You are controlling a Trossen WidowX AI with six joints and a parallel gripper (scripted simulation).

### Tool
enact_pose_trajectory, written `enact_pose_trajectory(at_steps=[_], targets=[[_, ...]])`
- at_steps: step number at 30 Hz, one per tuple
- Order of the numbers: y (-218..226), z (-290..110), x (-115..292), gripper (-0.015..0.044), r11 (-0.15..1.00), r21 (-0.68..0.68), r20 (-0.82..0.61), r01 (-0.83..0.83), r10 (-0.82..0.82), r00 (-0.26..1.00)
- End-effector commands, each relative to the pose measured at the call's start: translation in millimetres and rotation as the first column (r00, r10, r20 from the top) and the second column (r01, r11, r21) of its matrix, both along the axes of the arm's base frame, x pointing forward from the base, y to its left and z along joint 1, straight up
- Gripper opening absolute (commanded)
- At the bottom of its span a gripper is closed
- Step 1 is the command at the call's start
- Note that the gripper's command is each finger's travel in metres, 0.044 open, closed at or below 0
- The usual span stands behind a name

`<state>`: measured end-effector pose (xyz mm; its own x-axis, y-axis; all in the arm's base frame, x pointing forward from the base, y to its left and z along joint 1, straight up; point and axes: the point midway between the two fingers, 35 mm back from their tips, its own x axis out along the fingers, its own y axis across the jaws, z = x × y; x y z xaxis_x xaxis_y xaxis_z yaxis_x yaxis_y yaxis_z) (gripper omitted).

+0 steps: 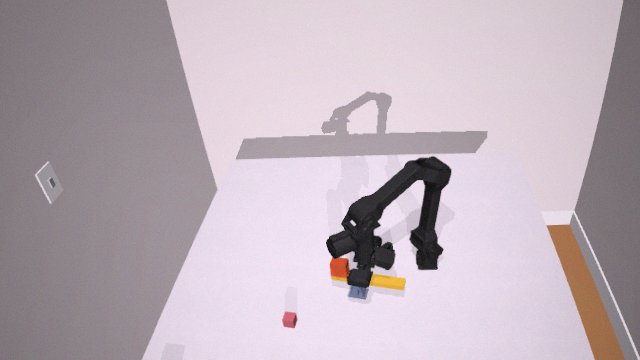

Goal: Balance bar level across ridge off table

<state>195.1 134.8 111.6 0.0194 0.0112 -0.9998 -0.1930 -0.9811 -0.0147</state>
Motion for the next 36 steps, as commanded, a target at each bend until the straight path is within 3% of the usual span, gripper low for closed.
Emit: enact_pose_trajectory(at_steps=[1,6,16,20,29,36], targets=[[0.0,0.0,0.0,0.0185,1.000,0.000,0.000,0.000,0.000,1.000],[0.0,0.0,0.0,0.0185,1.000,0.000,0.000,0.000,0.000,1.000],[0.0,0.0,0.0,0.0440,1.000,0.000,0.000,0.000,0.000,1.000],[0.7,7.1,1.0,0.0440,1.000,0.000,0.000,0.000,0.000,1.000],[-1.0,98.2,-1.4,0.0440,1.000,0.000,0.000,0.000,0.000,1.000],[-1.3,99.9,-1.7,0.0440,1.000,0.000,0.000,0.000,0.000,1.000]])
